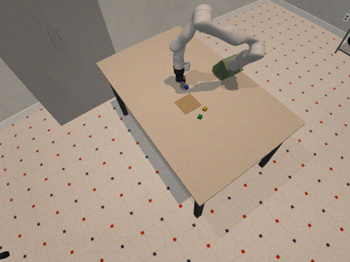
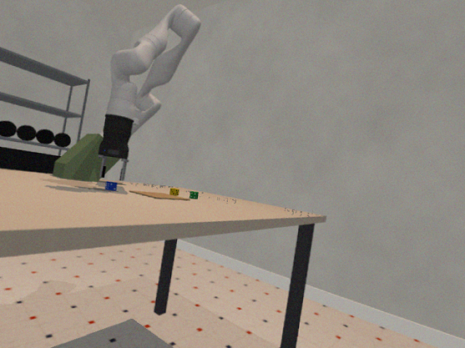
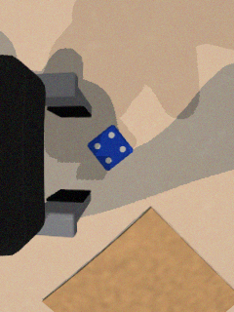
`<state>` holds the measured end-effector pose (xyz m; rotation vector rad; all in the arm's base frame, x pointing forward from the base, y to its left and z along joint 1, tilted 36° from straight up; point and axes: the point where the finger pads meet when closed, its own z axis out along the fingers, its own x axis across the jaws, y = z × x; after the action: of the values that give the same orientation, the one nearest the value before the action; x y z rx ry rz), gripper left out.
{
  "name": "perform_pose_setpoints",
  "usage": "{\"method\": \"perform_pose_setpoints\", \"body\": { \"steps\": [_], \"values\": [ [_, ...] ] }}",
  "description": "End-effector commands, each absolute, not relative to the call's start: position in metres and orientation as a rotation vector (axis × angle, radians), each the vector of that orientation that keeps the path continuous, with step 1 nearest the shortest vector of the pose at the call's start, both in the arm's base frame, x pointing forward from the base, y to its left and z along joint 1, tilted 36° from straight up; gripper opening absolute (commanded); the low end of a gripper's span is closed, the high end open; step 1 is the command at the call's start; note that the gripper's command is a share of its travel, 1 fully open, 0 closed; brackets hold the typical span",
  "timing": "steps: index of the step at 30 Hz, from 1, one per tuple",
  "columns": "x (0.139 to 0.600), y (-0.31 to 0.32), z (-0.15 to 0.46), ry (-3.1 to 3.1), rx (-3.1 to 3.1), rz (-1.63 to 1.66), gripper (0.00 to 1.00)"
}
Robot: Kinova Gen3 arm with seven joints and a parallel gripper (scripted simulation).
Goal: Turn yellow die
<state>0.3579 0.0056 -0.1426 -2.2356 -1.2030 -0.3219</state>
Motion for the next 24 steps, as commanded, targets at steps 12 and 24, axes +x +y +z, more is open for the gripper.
{"method": "perform_pose_setpoints", "body": {
  "steps": [12, 24],
  "values": [
    [0.352, 0.061, -0.100, -1.209, -2.233, -0.324, 1.00],
    [0.340, 0.156, -0.030, -1.209, -2.233, -0.324, 1.00]
  ]
}}
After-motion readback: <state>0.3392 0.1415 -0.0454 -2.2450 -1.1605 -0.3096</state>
